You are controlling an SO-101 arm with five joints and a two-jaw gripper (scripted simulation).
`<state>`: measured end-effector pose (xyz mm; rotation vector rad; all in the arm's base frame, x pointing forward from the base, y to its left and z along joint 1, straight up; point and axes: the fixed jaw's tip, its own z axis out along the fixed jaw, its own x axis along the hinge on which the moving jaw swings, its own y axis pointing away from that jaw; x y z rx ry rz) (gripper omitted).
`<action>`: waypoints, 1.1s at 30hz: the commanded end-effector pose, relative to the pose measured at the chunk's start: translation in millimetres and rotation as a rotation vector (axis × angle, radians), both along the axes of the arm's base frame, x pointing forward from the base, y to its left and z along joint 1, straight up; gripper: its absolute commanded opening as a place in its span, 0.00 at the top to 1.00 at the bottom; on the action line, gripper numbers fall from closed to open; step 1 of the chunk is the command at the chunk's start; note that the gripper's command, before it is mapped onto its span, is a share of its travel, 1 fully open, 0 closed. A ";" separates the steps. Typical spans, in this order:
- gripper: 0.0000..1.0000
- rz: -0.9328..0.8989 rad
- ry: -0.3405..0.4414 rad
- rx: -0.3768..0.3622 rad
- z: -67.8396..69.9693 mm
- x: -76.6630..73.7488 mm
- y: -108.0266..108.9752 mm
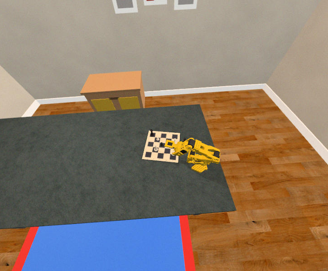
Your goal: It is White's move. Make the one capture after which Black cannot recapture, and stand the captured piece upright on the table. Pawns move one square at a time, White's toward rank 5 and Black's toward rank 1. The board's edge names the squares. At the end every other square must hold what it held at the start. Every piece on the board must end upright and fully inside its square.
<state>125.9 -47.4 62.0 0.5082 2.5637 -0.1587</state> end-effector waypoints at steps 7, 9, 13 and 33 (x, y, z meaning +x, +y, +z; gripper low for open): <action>1.00 -0.002 -0.004 0.005 -17.3 1.0 0.6; 1.00 -0.002 -0.004 0.005 -20.7 1.0 0.6; 1.00 -0.002 -0.004 0.005 -26.2 1.1 0.6; 1.00 -0.002 -0.004 0.005 -32.5 1.1 0.5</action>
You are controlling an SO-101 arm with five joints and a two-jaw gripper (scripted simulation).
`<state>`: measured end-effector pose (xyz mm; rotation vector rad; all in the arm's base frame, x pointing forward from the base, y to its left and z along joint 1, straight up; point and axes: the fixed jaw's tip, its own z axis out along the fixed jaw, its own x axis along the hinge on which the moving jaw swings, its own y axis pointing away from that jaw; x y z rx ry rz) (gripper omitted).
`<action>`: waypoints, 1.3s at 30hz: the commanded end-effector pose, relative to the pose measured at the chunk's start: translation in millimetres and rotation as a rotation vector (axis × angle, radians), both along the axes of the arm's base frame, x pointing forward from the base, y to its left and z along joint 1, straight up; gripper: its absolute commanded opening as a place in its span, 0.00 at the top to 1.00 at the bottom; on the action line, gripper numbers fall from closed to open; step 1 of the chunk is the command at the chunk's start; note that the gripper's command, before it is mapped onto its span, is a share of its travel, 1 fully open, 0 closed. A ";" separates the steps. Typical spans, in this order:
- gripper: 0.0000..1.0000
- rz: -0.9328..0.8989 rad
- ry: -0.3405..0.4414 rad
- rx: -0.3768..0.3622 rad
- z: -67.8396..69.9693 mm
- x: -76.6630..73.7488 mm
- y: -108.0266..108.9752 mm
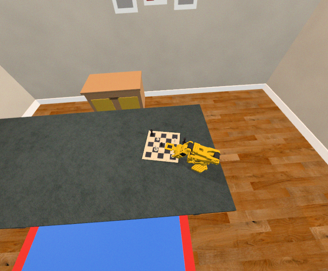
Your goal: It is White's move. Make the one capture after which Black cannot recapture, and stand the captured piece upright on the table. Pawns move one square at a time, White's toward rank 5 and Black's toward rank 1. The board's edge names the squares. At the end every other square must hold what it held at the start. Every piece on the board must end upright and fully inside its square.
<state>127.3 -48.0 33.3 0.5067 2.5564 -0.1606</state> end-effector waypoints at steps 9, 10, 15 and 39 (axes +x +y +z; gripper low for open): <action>1.00 -0.002 0.003 0.008 -7.5 -0.2 1.2; 1.00 -0.002 0.003 0.008 -8.1 -0.2 1.2; 1.00 -0.002 0.003 0.008 -10.8 -0.2 1.2; 0.92 -0.002 0.003 0.008 -11.7 -0.2 1.2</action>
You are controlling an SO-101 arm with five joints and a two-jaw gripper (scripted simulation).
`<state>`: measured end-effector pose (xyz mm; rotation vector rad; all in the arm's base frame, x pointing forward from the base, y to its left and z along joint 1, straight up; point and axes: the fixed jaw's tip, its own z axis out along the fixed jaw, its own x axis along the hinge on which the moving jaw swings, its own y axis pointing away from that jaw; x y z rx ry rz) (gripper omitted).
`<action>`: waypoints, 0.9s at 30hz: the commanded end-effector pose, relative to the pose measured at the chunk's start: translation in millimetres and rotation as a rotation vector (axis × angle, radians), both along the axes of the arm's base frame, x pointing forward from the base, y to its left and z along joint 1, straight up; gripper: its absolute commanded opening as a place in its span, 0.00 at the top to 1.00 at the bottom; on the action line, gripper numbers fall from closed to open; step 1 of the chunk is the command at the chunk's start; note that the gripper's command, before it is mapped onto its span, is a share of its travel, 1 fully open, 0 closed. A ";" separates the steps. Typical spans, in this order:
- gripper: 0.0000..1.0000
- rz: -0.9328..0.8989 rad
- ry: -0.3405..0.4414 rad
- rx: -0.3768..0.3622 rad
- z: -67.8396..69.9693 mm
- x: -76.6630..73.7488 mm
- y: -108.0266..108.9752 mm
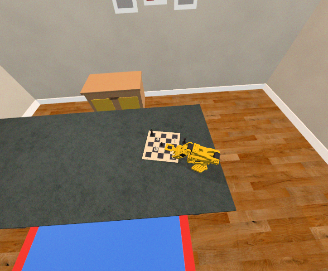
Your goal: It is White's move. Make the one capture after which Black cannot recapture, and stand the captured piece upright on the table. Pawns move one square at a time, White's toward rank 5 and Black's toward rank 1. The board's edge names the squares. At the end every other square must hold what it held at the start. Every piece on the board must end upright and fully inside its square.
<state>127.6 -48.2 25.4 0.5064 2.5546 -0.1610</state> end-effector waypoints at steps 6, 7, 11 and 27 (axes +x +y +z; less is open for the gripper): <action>0.89 -0.002 0.005 0.009 -3.8 -0.6 1.3; 0.89 -0.002 0.005 0.009 -3.8 -0.6 1.3; 0.88 -0.002 0.005 0.009 -3.8 -0.6 1.3; 0.88 0.005 0.000 0.020 -3.7 0.9 4.9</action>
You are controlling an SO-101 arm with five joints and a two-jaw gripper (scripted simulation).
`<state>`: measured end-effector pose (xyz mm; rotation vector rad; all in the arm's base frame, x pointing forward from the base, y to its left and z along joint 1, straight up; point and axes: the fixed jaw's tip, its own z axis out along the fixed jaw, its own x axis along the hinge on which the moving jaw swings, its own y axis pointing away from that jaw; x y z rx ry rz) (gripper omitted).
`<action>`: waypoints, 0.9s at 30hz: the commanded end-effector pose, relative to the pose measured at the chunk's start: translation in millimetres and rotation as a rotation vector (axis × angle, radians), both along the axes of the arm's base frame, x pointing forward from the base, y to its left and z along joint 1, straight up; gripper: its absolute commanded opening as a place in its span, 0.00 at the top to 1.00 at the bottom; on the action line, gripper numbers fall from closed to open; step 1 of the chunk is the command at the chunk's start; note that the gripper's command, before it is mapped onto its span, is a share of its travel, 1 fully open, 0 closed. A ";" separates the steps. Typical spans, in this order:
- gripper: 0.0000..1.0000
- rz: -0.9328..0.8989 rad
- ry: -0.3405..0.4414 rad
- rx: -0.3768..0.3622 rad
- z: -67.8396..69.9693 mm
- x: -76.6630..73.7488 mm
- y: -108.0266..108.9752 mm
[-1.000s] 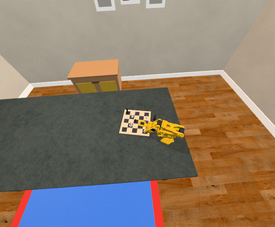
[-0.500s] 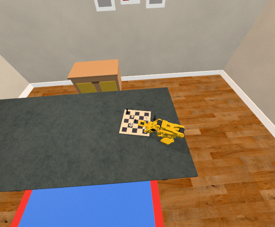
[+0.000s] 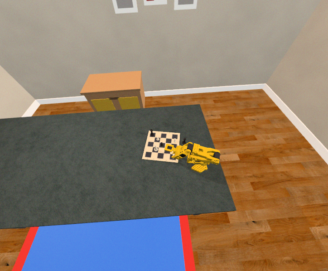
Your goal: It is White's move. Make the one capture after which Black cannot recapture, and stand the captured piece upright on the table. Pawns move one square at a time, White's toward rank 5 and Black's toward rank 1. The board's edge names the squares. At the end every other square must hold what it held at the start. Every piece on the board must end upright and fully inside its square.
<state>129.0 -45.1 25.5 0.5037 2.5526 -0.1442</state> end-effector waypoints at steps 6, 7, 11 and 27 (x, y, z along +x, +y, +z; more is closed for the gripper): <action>0.88 0.000 0.005 0.010 -4.1 -1.6 2.2; 0.88 -0.001 0.006 0.010 -4.3 -2.5 2.5; 0.88 -0.002 0.007 0.011 -5.3 -6.4 3.9; 0.88 -0.004 0.011 0.012 -5.8 -7.2 4.0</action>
